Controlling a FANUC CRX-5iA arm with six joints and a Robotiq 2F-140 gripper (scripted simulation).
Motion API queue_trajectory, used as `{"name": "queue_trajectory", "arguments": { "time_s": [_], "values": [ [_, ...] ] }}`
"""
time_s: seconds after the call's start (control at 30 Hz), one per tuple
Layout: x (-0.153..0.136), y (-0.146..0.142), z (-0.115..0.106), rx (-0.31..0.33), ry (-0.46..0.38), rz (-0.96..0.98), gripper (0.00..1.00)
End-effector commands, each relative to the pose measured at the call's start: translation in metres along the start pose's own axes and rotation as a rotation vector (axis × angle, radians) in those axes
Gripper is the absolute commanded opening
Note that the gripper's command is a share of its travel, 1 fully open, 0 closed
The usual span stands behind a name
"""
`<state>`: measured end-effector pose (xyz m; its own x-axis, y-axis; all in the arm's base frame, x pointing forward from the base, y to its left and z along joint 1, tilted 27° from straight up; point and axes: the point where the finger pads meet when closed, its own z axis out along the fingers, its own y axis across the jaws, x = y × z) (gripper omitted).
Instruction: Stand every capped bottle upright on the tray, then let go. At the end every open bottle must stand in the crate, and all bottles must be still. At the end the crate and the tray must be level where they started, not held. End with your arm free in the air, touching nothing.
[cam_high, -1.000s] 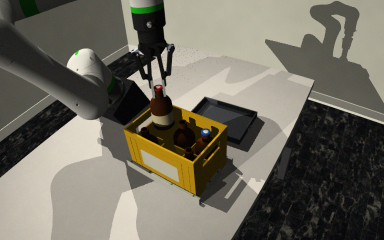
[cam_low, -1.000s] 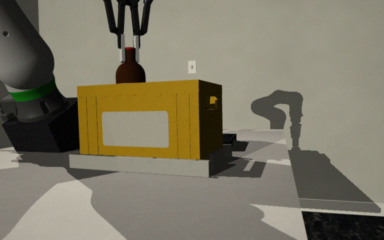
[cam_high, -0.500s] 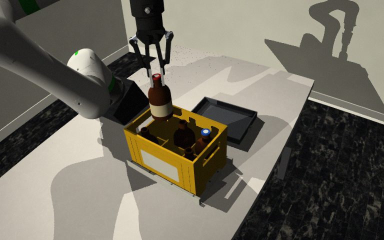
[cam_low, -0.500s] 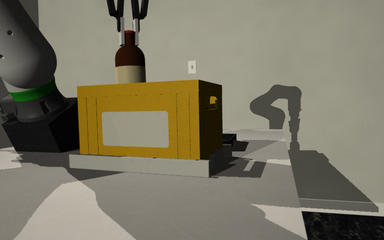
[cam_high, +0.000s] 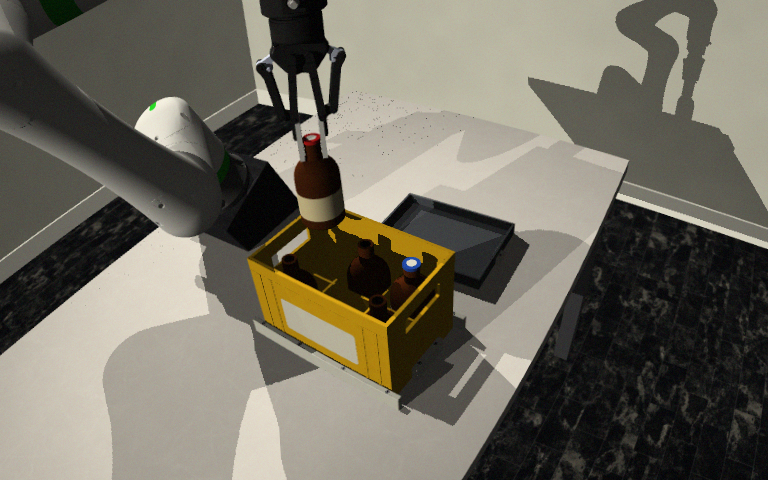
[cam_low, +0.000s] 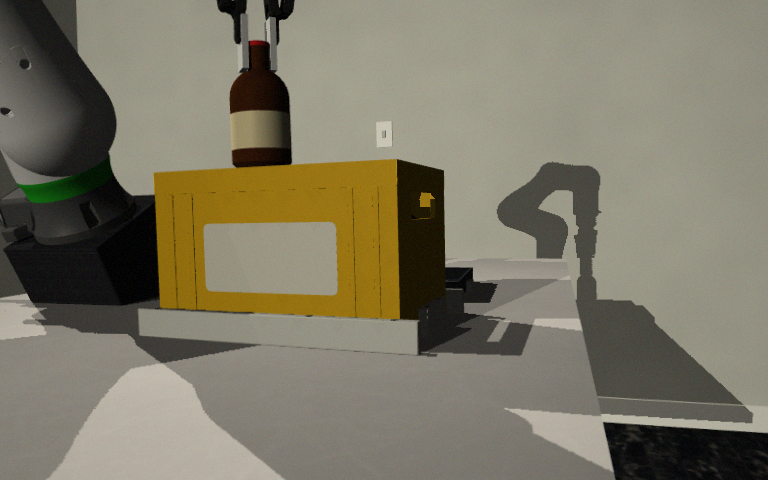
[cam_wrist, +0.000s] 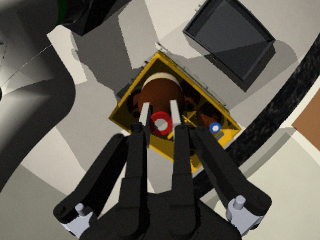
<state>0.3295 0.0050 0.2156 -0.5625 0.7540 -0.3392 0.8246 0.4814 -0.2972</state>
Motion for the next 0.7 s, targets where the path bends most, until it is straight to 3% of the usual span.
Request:
{"name": "queue_trajectory", "arguments": {
  "time_s": [0.0,0.67],
  "values": [
    [0.0,0.005,0.0,-0.001,0.0,0.0,0.0],
    [0.007,0.051,-0.001,-0.001,0.0,0.0,0.0]
  ]
}}
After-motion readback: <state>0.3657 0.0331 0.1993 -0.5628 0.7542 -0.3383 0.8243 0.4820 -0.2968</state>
